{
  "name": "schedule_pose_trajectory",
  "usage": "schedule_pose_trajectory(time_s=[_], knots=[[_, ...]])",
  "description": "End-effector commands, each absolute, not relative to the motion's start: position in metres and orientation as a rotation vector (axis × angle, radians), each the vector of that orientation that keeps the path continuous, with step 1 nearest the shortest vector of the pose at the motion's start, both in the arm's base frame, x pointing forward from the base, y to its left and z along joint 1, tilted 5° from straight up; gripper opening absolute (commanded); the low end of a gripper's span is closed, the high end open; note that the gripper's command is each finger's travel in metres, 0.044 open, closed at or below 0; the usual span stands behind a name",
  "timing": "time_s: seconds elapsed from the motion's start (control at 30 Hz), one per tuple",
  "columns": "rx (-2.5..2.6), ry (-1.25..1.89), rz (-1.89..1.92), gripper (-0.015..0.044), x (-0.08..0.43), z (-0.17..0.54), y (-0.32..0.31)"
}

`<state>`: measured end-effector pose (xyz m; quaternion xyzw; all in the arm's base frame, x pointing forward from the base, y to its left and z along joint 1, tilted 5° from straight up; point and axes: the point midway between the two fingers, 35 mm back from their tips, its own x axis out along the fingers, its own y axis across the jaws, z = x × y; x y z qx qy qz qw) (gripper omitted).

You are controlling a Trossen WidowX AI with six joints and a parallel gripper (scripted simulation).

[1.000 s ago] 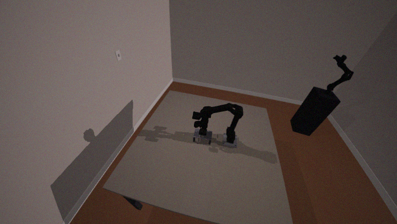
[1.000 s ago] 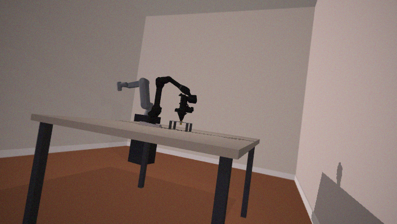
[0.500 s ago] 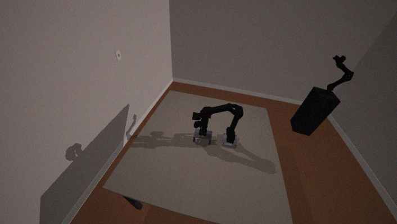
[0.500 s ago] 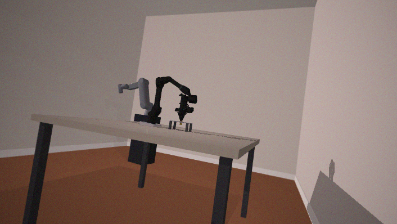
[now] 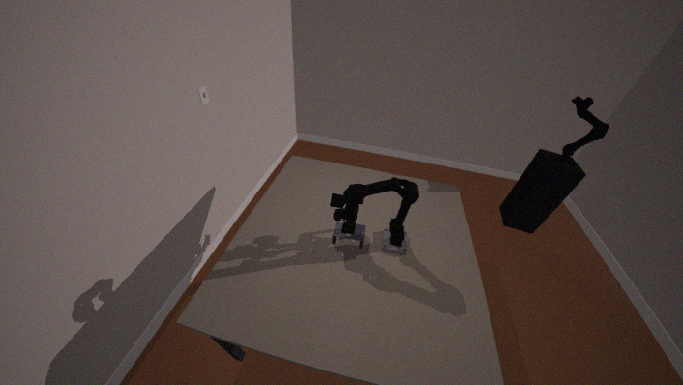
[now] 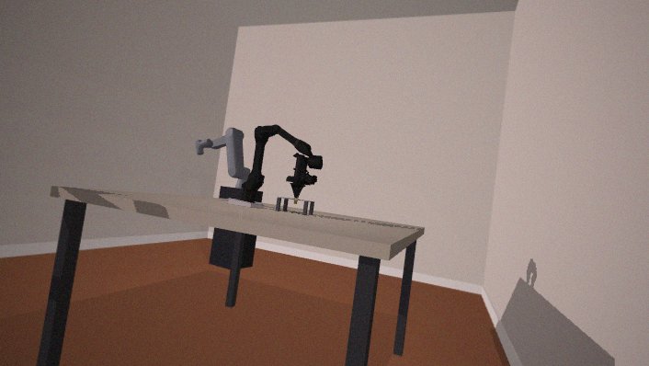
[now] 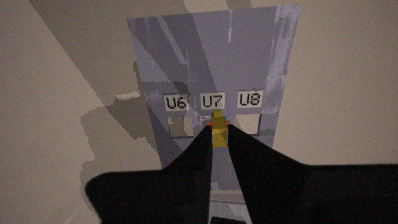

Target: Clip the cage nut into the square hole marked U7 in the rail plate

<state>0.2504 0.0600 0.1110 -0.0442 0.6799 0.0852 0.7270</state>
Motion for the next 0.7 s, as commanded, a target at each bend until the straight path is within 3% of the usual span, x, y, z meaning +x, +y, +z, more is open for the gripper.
schedule_pose_trajectory(time_s=[0.0,0.67], knots=[[-0.099,1.496,0.18,0.0033,0.2508,0.1115,0.0601],[-0.1,1.496,0.179,0.0033,0.2503,0.1116,0.063]])
